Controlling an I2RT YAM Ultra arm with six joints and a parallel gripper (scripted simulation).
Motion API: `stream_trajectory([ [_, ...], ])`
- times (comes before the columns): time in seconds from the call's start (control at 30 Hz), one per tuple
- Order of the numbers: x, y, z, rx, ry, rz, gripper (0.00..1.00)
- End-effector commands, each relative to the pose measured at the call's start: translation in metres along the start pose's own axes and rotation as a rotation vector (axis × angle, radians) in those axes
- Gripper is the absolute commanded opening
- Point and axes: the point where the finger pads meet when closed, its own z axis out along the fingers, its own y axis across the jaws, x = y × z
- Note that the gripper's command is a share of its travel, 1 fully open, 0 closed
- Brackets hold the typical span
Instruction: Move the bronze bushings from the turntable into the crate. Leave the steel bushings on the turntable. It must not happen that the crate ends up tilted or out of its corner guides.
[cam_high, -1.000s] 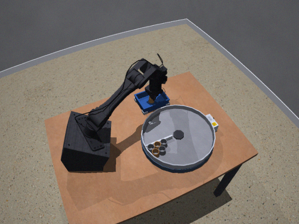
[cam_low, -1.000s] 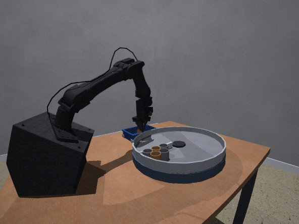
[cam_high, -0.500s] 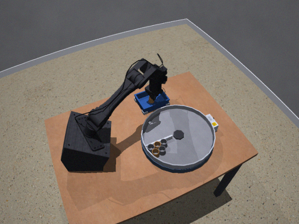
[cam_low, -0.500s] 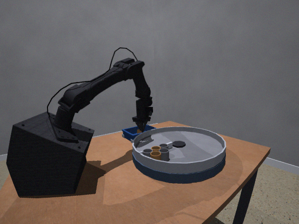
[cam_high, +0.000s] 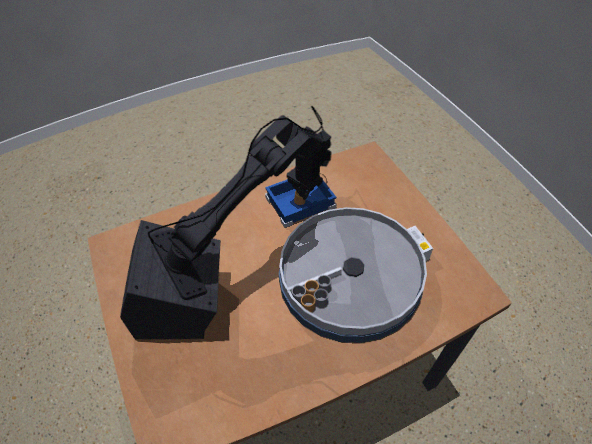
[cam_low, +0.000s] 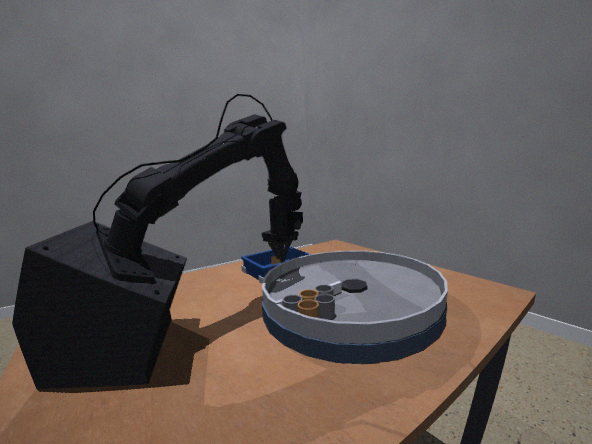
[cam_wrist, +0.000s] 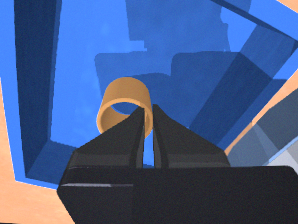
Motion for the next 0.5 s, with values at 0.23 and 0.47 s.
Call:
stream_trajectory([
  [0.23,-0.0070,-0.0002,-0.0137,-0.008,-0.030,-0.005,0.00],
  [0.47,-0.0070,-0.0002,-0.0137,-0.008,-0.030,-0.005,0.00],
])
